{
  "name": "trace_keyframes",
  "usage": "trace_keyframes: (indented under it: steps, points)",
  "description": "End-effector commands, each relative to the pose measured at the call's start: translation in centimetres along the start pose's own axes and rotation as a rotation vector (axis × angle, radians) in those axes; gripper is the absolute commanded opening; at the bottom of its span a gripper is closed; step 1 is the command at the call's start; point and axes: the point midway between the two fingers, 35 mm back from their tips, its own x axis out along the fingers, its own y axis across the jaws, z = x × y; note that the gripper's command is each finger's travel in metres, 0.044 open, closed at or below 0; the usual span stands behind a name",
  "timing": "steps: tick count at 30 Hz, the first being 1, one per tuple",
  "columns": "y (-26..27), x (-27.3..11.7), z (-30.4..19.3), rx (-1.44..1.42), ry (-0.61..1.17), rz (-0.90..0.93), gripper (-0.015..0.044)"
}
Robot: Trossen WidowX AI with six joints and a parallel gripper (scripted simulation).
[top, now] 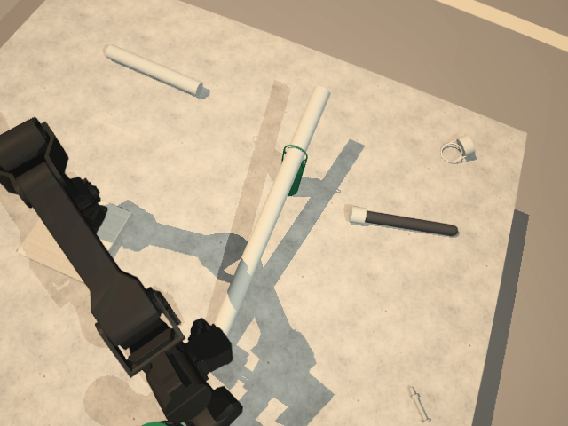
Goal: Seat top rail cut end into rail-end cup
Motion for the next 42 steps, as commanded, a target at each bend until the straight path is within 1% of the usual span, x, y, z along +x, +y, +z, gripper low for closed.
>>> trace_keyframes:
  steps: [1, 13, 27, 29, 31, 32, 42]
  points:
    - [0.1, 0.8, 0.1, -0.003, -0.003, 0.001, 0.0440]
    - [0.2, 2.5, 0.1, -0.003, -0.003, 0.001, 0.0440]
    - [0.2, 2.5, 0.1, -0.003, -0.003, 0.001, 0.0072]
    - [0.2, 2.5, 0.1, -0.003, -0.003, 0.001, 0.0059]
    - [0.3, 2.4, 0.1, -0.013, -0.009, 0.001, 0.0007]
    - [0.4, 2.4, 0.1, -0.023, -0.014, 0.001, 0.0000]
    - [0.8, 2.1, 0.0, -0.070, -0.041, 0.001, 0.0000]
